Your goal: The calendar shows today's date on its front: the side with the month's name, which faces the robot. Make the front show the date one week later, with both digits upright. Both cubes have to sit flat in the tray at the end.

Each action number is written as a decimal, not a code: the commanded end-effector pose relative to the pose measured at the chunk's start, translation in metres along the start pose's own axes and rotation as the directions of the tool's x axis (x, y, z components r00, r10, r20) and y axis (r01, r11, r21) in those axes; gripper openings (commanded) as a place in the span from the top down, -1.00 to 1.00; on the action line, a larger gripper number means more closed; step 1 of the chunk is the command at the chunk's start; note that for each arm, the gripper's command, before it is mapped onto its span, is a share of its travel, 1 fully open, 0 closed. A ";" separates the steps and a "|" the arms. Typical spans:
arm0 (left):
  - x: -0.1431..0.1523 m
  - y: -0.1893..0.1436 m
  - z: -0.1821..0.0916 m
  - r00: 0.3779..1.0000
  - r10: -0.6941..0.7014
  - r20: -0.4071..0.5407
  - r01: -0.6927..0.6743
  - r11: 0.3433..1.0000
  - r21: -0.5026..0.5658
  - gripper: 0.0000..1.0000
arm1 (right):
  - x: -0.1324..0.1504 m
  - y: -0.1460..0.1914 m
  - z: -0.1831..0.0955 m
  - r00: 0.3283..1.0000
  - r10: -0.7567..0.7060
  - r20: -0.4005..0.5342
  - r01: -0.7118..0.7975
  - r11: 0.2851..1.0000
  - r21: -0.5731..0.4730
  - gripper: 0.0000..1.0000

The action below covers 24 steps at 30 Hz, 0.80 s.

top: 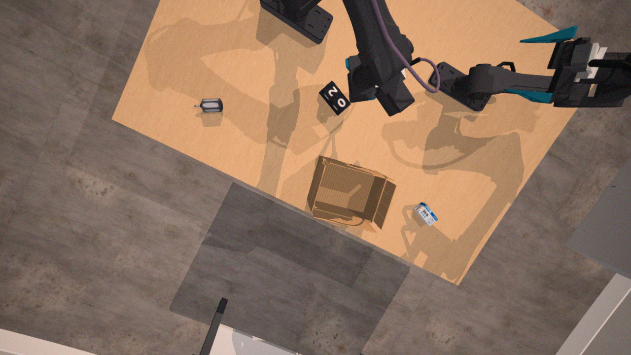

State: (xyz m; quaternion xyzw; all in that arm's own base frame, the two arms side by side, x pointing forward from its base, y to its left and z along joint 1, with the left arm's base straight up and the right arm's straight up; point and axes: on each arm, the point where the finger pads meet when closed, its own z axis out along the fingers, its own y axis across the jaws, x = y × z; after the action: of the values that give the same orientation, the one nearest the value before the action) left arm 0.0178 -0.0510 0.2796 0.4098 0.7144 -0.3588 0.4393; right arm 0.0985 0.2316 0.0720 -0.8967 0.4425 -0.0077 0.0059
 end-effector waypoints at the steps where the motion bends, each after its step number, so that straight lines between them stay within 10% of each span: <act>1: 0.005 -0.001 0.002 1.000 0.010 -0.010 -0.010 1.000 0.009 -1.00 | 0.000 -0.002 0.009 0.985 0.173 0.017 -0.173 0.985 0.000 -0.28; 14: 0.005 -0.001 0.002 1.000 0.010 -0.010 -0.010 1.000 0.009 -1.00 | 0.035 -0.011 0.036 0.685 0.728 0.012 -0.728 0.686 -0.014 -0.28; 24: 0.005 -0.001 0.002 1.000 0.010 -0.010 -0.010 1.000 0.009 -1.00 | 0.051 -0.008 0.047 0.538 0.843 -0.007 -0.843 0.538 -0.020 -0.28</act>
State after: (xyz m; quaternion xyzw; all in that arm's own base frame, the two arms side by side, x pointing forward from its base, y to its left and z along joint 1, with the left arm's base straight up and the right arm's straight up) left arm 0.0178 -0.0510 0.2796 0.4099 0.7143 -0.3588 0.4393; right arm 0.1362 0.1979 0.0330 -0.6029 0.7978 0.0002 0.0027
